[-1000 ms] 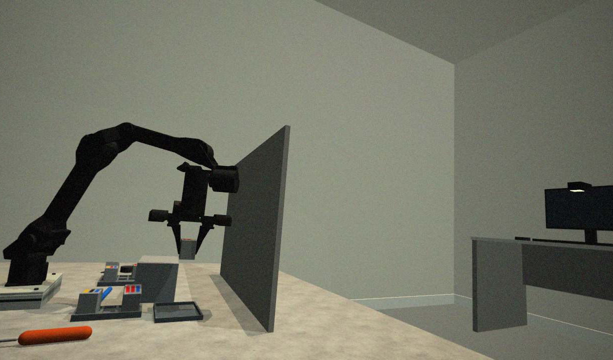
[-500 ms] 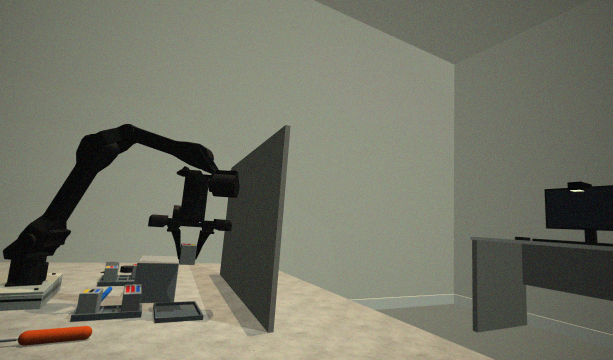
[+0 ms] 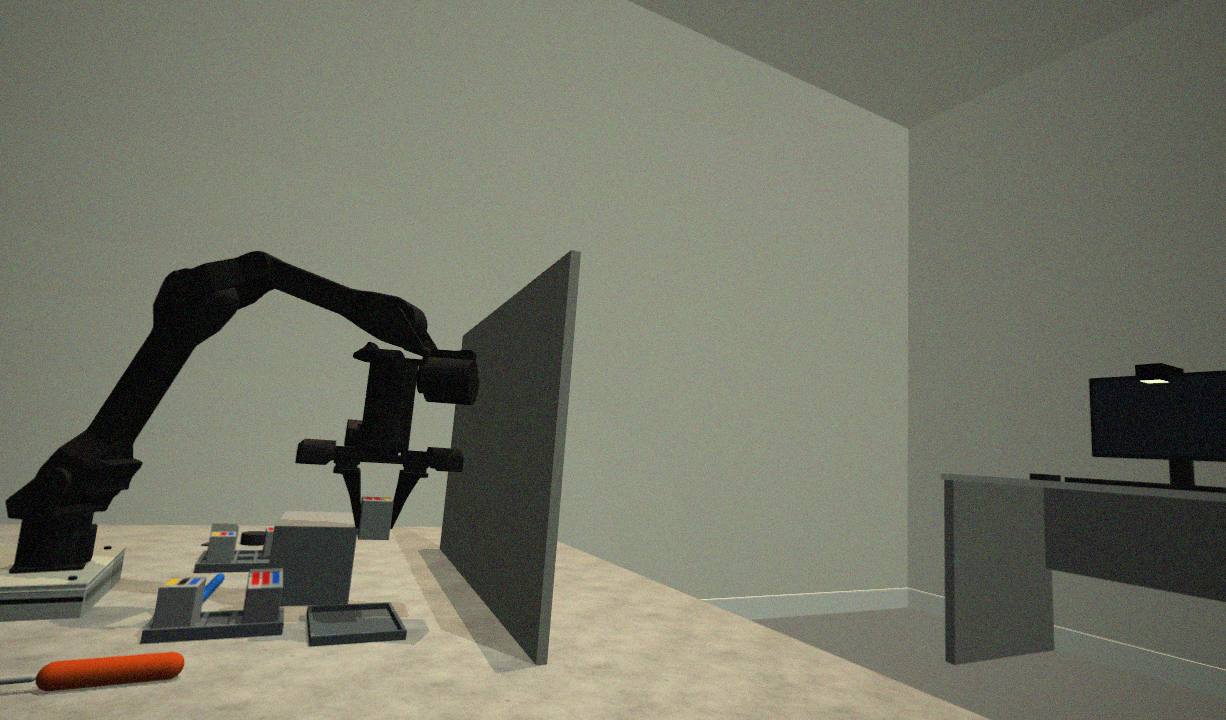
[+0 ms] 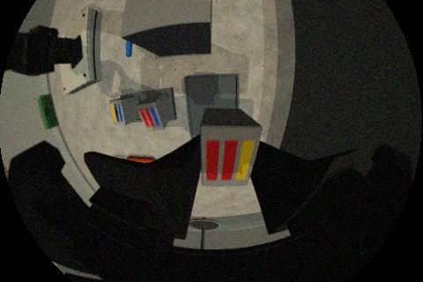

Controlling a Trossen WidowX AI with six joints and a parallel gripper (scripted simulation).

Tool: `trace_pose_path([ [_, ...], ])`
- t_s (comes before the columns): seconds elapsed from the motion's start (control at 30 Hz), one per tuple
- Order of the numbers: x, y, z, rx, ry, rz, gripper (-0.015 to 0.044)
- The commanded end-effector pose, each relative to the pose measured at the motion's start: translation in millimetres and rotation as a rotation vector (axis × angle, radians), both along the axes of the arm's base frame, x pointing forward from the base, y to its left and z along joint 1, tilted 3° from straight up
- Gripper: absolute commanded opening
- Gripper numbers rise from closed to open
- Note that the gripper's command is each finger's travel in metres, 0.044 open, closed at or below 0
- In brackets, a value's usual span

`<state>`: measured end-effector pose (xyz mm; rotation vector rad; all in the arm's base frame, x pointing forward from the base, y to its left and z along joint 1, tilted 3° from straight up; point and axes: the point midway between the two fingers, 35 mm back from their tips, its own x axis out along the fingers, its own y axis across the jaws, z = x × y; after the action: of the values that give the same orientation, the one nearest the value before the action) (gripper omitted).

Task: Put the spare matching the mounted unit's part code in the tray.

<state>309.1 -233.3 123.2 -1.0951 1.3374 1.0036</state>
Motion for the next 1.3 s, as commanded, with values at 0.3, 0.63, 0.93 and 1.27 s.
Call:
trace_pose_path([
  [0.3,1,-1,-10,-0.001,0.000,0.004,0.0000],
  [0.63,1,-2,-18,-0.001,0.000,0.004,0.0000],
  [0.93,1,-2,-25,-0.001,0.000,0.004,0.0000],
  [1.27,1,-2,-33,-0.001,0.000,0.004,0.0000],
])
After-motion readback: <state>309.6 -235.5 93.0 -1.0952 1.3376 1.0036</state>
